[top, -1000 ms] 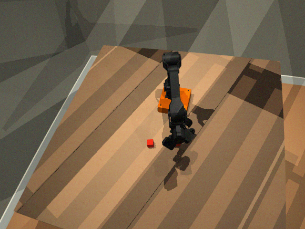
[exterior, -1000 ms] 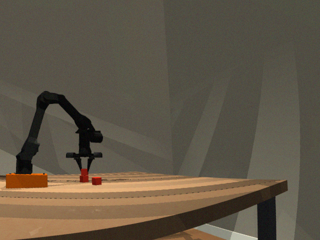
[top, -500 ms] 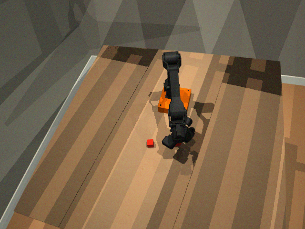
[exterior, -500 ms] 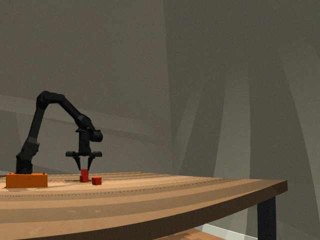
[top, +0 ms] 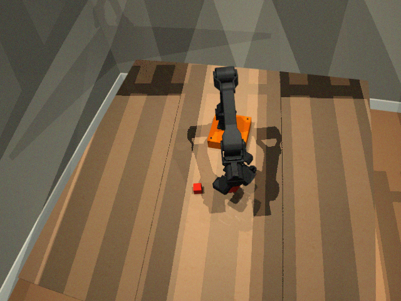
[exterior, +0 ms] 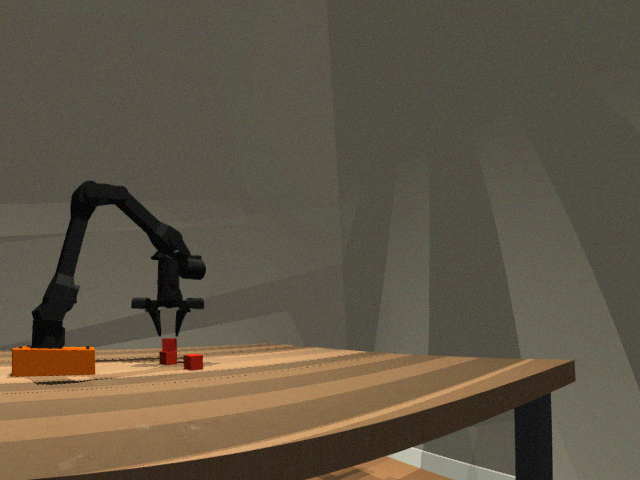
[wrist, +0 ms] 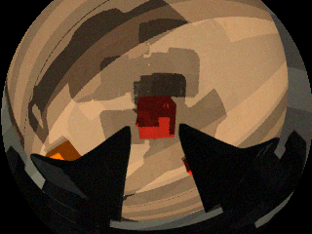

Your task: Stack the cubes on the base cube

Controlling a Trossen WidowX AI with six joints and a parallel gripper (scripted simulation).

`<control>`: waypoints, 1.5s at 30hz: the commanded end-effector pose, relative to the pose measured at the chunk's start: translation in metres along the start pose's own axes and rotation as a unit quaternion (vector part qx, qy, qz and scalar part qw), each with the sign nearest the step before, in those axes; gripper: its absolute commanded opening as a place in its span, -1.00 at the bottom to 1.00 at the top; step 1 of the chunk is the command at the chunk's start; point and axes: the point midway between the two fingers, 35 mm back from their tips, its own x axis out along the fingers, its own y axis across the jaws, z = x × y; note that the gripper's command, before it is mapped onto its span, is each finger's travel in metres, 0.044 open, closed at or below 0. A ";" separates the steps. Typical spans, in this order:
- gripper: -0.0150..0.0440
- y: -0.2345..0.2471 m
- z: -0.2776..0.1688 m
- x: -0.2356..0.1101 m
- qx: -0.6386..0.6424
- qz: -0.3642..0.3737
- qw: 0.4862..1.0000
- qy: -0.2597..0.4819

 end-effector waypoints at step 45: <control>0.41 -0.083 -0.126 -0.054 0.431 -0.008 0.902 -0.003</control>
